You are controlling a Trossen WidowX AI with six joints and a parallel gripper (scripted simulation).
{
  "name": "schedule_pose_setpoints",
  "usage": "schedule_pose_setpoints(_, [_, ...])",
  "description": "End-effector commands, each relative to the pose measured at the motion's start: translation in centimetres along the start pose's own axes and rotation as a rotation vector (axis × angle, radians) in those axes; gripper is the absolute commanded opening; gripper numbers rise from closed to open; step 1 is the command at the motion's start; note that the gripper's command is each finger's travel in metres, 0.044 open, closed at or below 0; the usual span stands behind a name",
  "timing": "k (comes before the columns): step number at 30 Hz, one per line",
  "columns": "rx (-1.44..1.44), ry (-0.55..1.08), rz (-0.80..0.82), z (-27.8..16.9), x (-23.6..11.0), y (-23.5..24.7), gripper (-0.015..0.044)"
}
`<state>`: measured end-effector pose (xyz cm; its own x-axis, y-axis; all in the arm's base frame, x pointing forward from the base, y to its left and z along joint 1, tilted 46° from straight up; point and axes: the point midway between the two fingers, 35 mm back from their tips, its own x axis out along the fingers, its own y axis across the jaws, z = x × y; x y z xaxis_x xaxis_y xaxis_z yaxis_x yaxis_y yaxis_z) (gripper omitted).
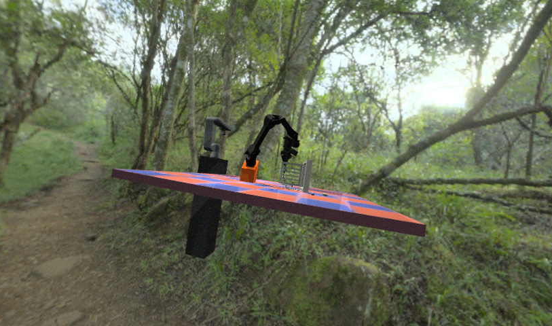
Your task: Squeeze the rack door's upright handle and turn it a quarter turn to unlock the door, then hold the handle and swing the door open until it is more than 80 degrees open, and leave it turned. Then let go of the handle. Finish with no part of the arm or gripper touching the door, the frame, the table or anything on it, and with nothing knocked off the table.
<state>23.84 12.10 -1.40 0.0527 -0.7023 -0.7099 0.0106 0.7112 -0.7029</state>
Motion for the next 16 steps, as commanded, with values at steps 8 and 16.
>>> schedule_pose_setpoints(8, [0.004, 0.004, 0.003, 0.0, -1.6, 0.1, 0.0297])
schedule_pose_setpoints(16, [0.004, 0.004, 0.003, 0.0, -2.8, 0.1, 0.0297])
